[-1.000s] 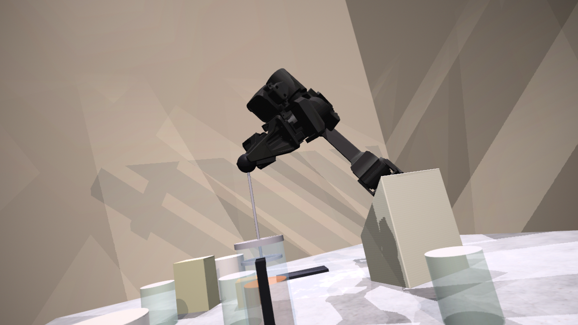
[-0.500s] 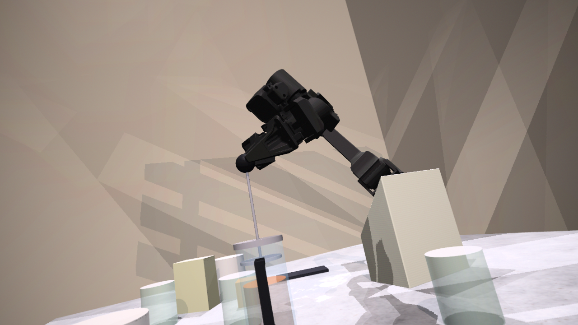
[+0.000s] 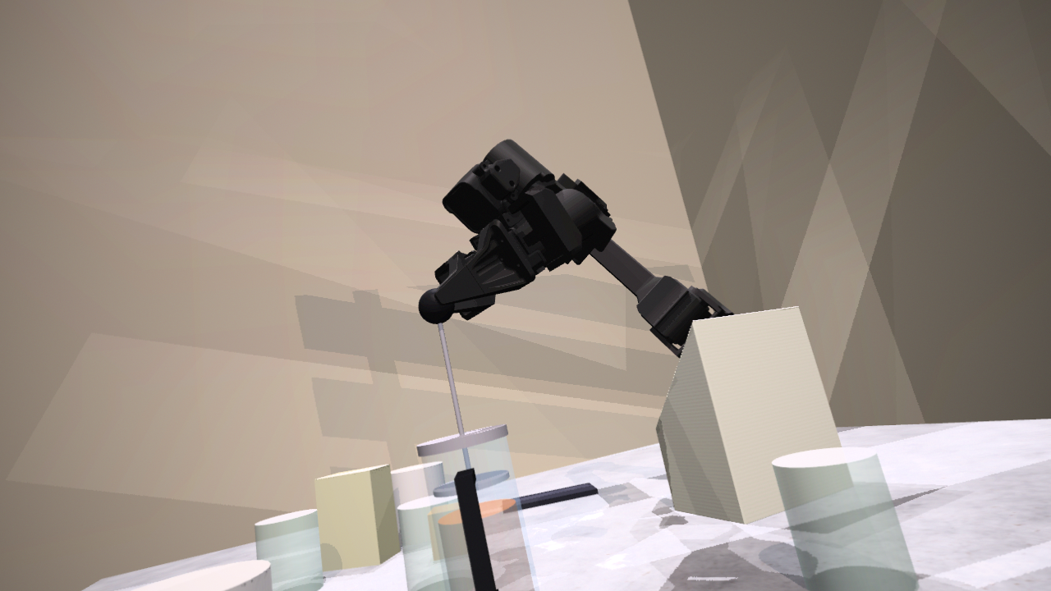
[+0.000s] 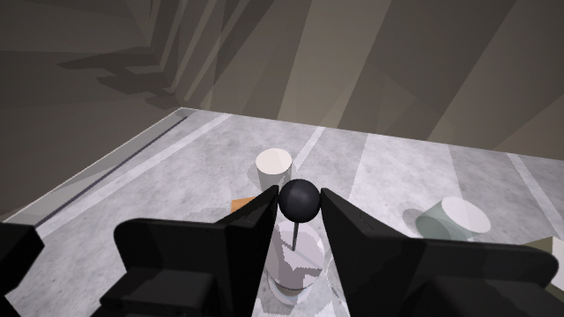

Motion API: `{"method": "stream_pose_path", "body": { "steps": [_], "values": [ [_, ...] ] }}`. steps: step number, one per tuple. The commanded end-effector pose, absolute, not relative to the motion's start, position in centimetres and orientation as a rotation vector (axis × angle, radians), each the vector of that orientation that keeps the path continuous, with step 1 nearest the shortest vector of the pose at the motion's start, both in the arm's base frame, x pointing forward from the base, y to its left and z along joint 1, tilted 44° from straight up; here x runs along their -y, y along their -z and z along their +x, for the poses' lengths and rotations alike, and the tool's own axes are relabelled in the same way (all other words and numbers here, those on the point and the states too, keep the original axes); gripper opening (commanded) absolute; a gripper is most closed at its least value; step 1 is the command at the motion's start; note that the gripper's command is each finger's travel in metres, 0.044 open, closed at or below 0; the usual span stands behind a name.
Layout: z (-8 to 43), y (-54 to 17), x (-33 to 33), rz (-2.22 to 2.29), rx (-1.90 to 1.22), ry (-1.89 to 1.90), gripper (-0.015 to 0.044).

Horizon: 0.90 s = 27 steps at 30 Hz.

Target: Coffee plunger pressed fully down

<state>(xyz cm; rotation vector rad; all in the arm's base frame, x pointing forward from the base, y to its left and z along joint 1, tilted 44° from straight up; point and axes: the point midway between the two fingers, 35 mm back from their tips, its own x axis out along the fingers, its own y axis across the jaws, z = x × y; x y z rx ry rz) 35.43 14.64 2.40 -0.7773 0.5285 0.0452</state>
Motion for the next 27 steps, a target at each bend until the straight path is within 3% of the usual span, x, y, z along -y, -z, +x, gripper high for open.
{"method": "stream_pose_path", "body": {
  "steps": [1,27],
  "values": [
    [35.1,-0.6,-13.1,-0.798,-0.570,-0.039,0.0115],
    [36.0,2.6,-10.3,-0.800,-0.568,-0.039,0.0115]
  ]
}}
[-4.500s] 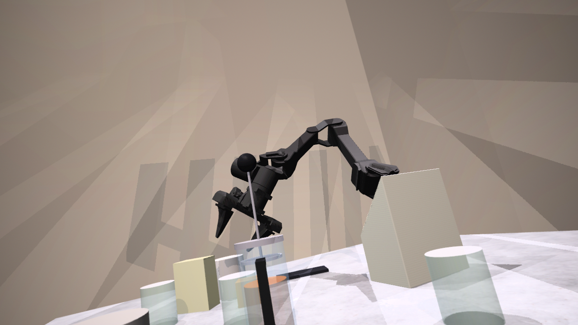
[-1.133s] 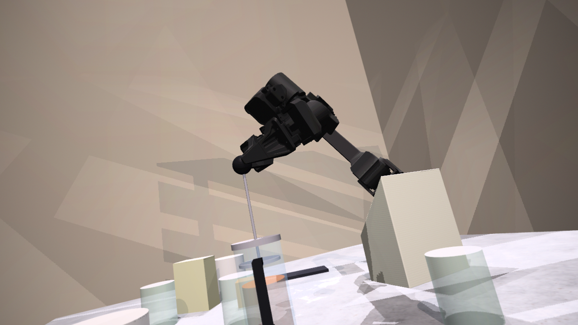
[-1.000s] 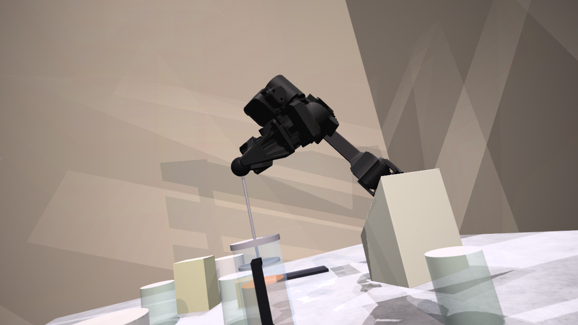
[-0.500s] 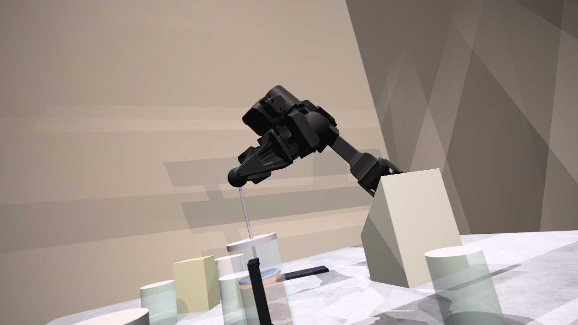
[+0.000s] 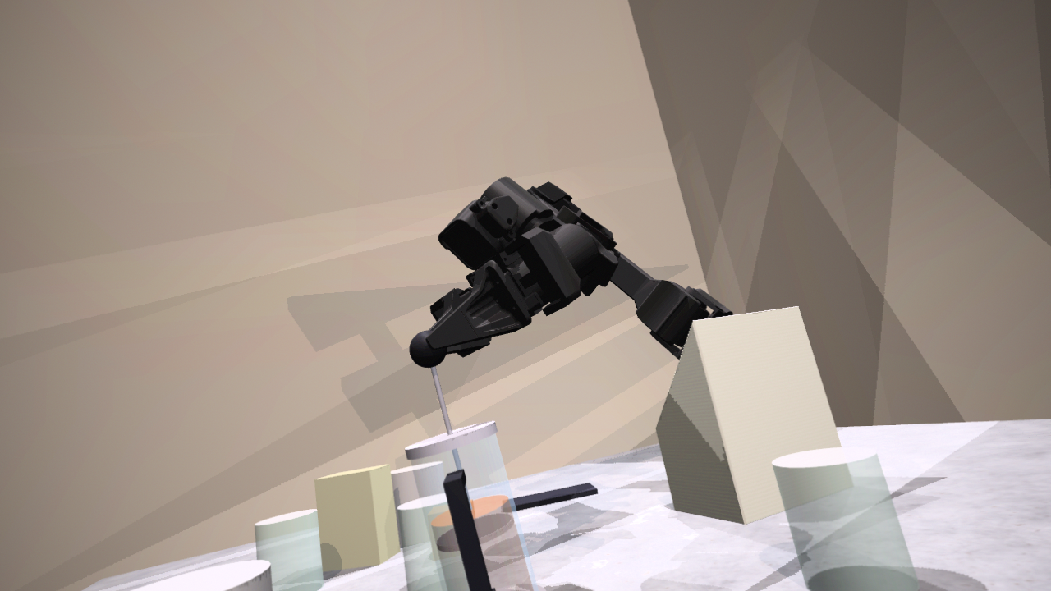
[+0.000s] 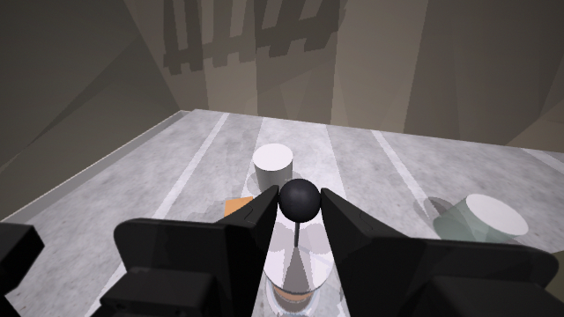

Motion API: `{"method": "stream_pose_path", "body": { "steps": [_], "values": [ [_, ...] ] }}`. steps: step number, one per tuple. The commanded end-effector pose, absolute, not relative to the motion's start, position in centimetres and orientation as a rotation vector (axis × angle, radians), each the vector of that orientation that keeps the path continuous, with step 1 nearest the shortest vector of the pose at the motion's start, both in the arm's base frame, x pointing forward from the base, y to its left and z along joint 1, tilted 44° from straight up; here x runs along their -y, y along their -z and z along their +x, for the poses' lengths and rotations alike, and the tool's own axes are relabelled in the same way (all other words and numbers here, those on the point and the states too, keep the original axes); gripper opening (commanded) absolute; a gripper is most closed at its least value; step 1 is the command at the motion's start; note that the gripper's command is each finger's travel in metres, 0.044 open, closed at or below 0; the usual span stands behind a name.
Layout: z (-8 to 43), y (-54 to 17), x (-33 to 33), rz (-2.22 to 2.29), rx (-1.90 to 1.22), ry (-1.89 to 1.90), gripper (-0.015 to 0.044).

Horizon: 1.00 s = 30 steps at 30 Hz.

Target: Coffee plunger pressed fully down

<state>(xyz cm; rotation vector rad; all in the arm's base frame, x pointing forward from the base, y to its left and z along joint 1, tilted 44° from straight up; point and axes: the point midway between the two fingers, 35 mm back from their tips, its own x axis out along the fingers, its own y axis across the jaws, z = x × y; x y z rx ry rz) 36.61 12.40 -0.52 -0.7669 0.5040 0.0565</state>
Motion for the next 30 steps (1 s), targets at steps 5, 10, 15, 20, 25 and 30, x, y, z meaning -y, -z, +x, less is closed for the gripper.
{"method": "stream_pose_path", "body": {
  "steps": [5,10,15,20,25,30],
  "values": [
    [36.3,3.1,-9.9,-0.801,-0.566,-0.038,0.0115],
    [36.8,3.5,-9.7,-0.802,-0.565,-0.038,0.0115],
    [37.0,3.5,-9.8,-0.802,-0.565,-0.037,0.0115],
    [37.2,3.5,-9.9,-0.802,-0.564,-0.037,0.0115],
    [37.4,3.5,-10.0,-0.802,-0.564,-0.037,0.0115],
    [37.5,3.5,-10.1,-0.802,-0.564,-0.037,0.0115]
  ]
}}
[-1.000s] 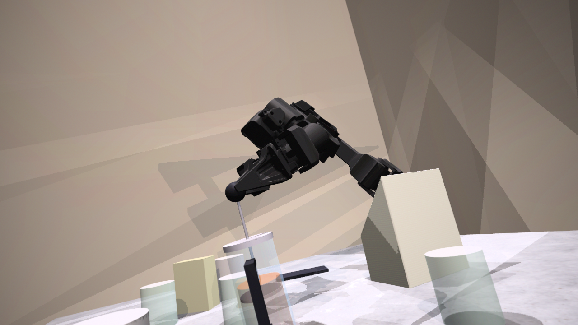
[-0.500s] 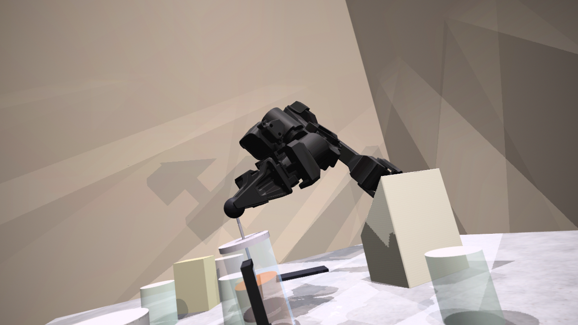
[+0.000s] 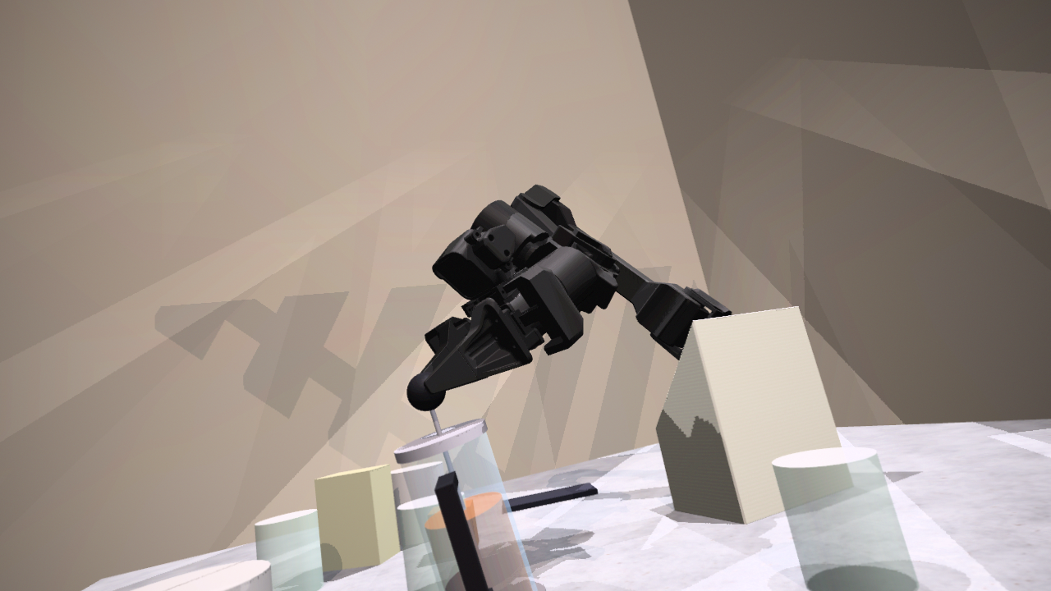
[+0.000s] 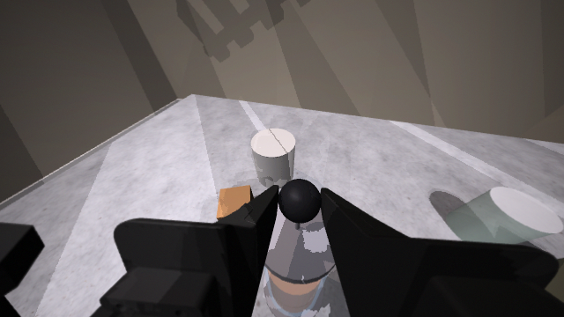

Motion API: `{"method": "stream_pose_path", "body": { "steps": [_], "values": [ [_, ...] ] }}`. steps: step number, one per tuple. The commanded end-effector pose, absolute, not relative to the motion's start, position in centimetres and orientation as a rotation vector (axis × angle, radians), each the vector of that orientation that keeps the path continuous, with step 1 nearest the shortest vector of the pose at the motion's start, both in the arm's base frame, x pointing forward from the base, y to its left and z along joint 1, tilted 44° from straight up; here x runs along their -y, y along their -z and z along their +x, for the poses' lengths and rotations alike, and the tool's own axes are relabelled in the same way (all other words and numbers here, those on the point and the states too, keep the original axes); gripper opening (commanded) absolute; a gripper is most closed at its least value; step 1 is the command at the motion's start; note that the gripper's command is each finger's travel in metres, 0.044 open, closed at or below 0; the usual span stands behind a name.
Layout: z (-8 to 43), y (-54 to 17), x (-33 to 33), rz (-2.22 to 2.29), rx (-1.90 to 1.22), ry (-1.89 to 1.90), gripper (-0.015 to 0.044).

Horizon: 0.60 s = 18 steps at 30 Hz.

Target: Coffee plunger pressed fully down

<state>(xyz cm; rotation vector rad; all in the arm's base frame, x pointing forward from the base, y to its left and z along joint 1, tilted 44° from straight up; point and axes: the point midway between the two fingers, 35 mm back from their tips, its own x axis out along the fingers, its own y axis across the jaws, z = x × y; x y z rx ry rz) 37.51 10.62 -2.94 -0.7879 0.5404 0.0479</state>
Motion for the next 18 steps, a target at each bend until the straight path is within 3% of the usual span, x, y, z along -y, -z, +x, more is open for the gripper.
{"method": "stream_pose_path", "body": {
  "steps": [1,18],
  "values": [
    [37.53,3.52,-10.08,-0.802,-0.564,-0.037,0.0115],
    [37.91,3.57,-10.26,-0.801,-0.564,-0.037,0.0115]
  ]
}}
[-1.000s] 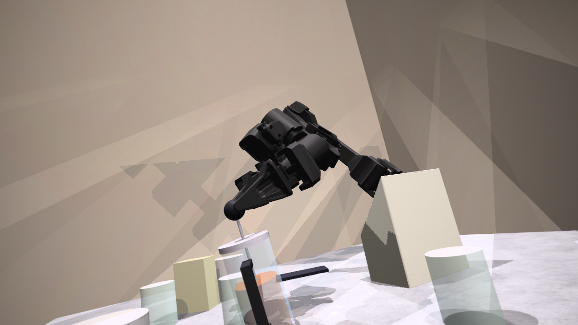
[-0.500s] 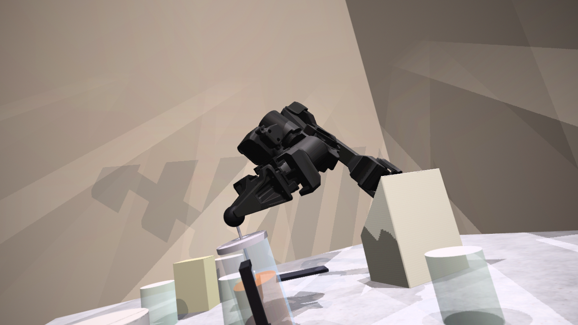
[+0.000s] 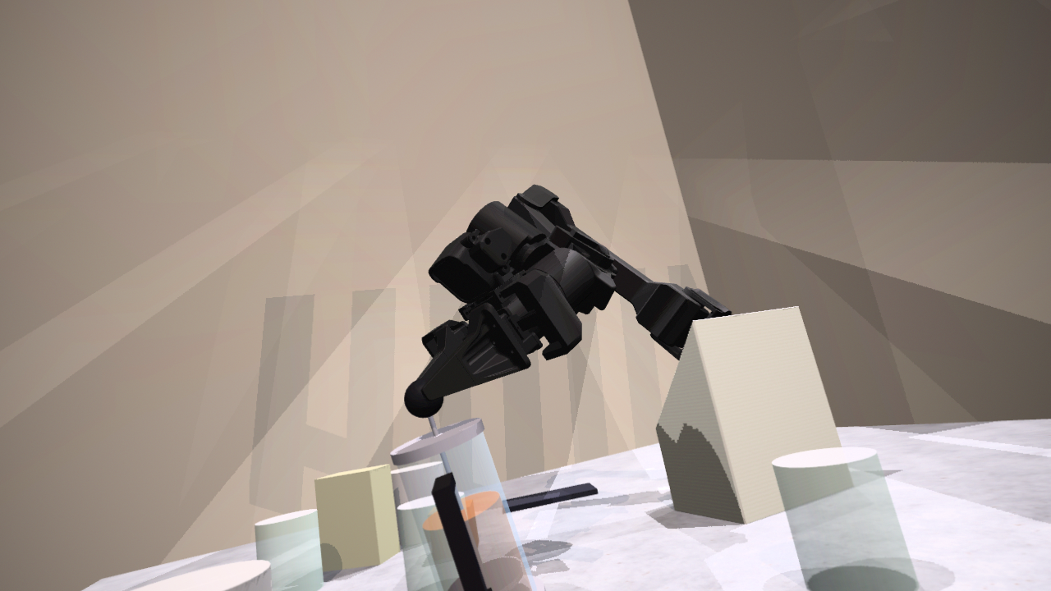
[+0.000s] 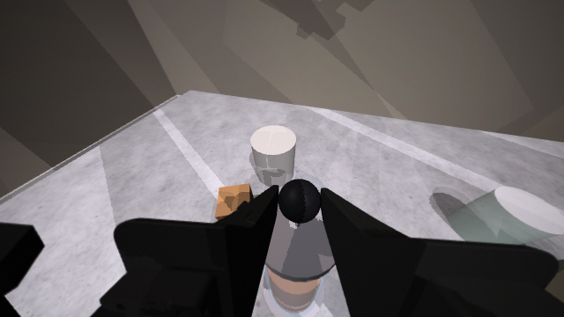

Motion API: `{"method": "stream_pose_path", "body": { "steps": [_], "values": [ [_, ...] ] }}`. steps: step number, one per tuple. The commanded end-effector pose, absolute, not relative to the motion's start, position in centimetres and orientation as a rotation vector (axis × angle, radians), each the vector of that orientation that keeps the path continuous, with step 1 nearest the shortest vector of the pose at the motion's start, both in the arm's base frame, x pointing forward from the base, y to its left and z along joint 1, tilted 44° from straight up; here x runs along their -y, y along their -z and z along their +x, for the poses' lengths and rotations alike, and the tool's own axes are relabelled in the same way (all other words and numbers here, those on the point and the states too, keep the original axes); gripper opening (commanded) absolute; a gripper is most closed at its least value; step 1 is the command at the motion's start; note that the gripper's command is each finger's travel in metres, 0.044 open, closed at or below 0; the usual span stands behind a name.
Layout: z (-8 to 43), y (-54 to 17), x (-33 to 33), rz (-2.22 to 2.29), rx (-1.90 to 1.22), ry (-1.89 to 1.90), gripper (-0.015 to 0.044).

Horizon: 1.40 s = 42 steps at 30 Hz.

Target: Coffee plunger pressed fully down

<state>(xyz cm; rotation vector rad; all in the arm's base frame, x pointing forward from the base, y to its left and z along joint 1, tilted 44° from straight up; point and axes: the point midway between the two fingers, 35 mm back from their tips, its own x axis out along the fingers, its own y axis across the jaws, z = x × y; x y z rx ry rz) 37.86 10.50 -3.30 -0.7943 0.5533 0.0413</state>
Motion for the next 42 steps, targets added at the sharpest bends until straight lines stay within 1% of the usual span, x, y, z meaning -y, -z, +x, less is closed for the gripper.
{"method": "stream_pose_path", "body": {
  "steps": [1,16,28,29,34,42],
  "values": [
    [37.9,3.6,-10.3,-0.801,-0.564,-0.037,0.0115],
    [38.0,3.3,-10.5,-0.795,-0.554,-0.041,0.0115],
    [38.0,3.3,-10.5,-0.795,-0.554,-0.041,0.0430],
    [38.0,3.3,-10.5,-0.795,-0.554,-0.041,0.0440],
    [37.7,2.7,-11.0,-0.795,-0.556,-0.040,0.0440],
    [34.3,-2.8,-14.6,-0.797,-0.567,-0.038,0.0440]
  ]
}}
